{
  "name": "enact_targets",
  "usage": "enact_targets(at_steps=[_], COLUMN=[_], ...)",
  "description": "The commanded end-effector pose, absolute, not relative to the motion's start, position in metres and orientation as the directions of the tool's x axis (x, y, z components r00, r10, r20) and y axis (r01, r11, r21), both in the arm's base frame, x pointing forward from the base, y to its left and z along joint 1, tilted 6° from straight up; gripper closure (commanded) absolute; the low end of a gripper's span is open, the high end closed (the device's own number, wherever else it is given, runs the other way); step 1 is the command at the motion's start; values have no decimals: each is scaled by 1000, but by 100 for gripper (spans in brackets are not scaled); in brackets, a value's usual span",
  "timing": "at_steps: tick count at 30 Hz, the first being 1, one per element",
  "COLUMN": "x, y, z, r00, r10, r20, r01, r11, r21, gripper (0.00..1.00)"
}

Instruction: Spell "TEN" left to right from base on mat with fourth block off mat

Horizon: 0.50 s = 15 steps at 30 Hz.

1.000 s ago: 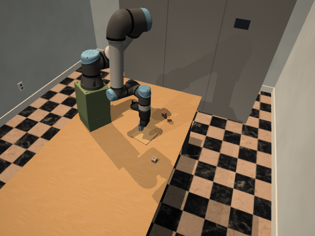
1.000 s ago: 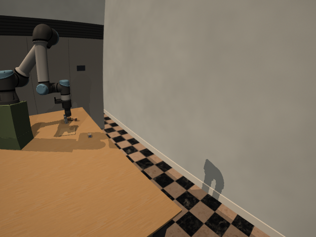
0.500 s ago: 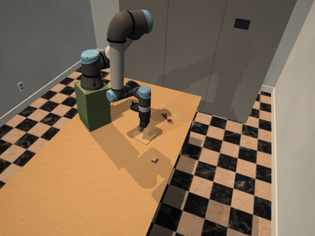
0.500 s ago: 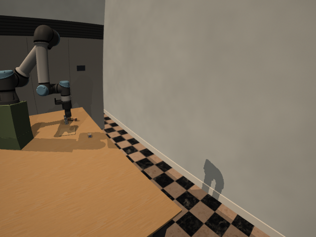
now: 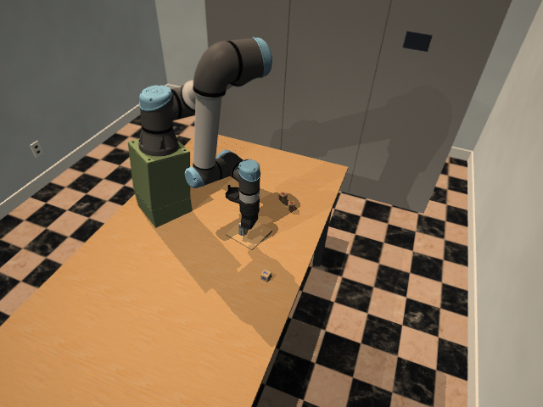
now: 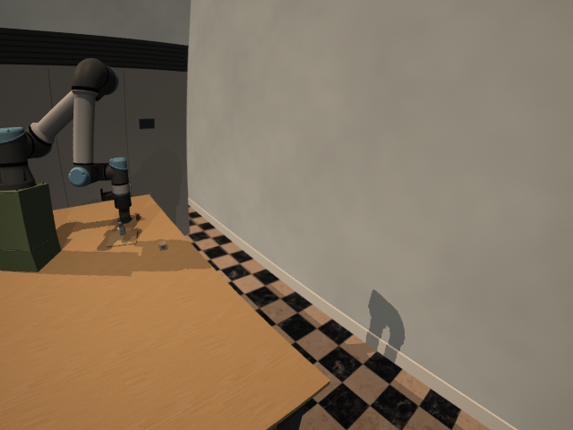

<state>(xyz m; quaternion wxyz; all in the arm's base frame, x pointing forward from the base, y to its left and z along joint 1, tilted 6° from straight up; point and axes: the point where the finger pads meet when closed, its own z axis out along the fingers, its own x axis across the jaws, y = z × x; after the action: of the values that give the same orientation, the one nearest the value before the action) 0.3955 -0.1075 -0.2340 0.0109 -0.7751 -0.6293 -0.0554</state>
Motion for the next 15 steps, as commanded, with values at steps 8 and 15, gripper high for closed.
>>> enact_targets(at_steps=[8, 15], x=[398, 399], y=[-104, -104], z=[-271, -274], r00=[202, 202], r10=[974, 974], r20=[99, 99], r01=[977, 977], r11=[-208, -208], r21=[53, 53], gripper=[43, 43])
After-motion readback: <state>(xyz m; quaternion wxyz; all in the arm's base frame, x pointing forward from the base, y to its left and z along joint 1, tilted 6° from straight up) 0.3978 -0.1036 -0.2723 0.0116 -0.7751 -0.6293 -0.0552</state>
